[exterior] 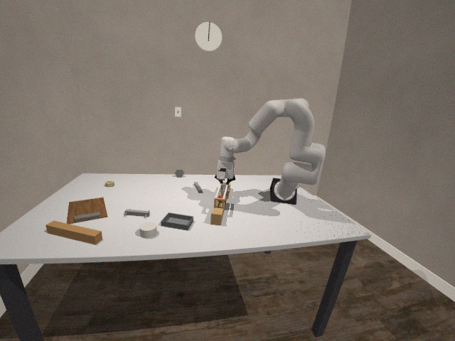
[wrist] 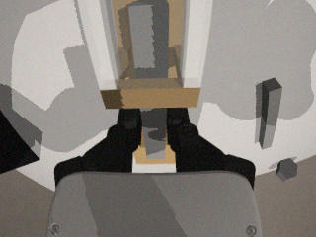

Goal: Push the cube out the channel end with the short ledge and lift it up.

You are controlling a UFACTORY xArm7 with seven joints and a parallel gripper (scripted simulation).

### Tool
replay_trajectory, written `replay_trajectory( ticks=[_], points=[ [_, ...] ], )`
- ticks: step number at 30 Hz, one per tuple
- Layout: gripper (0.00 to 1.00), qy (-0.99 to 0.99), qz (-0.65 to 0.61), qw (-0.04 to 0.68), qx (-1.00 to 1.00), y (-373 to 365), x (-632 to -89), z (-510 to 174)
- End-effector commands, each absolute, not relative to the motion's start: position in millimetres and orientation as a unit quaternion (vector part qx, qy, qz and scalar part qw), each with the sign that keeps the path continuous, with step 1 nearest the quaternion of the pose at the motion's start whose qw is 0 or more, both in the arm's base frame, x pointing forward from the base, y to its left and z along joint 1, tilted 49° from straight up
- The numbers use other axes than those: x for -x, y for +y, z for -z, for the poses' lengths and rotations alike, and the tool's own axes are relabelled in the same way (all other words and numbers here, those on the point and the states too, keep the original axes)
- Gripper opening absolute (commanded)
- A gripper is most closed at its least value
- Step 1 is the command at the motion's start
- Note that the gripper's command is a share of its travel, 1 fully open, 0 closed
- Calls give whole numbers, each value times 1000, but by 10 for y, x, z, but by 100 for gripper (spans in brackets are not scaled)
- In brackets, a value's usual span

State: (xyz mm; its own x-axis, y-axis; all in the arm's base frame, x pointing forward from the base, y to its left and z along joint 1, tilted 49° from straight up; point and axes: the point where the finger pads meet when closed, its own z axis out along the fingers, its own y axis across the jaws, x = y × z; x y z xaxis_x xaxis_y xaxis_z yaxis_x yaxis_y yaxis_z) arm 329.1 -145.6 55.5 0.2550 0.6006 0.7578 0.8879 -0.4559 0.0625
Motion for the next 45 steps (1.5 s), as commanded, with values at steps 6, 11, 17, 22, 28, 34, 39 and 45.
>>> replay_trajectory(
  ticks=[6, 11, 17, 22, 28, 34, 39, 45],
  points=[
    [0, -484, 372, 191, 769, -1418, -3317, -637],
    [0, -484, 372, 191, 769, -1418, -3317, -637],
    [0, -484, 372, 191, 769, -1418, -3317, -637],
    [38, -484, 372, 191, 769, -1418, -3317, -637],
    [38, -484, 372, 191, 769, -1418, -3317, -637],
    [38, -484, 372, 191, 769, -1418, -3317, -637],
    [38, -484, 372, 191, 769, -1418, -3317, -637],
    [38, -484, 372, 191, 769, -1418, -3317, -637]
  ],
)
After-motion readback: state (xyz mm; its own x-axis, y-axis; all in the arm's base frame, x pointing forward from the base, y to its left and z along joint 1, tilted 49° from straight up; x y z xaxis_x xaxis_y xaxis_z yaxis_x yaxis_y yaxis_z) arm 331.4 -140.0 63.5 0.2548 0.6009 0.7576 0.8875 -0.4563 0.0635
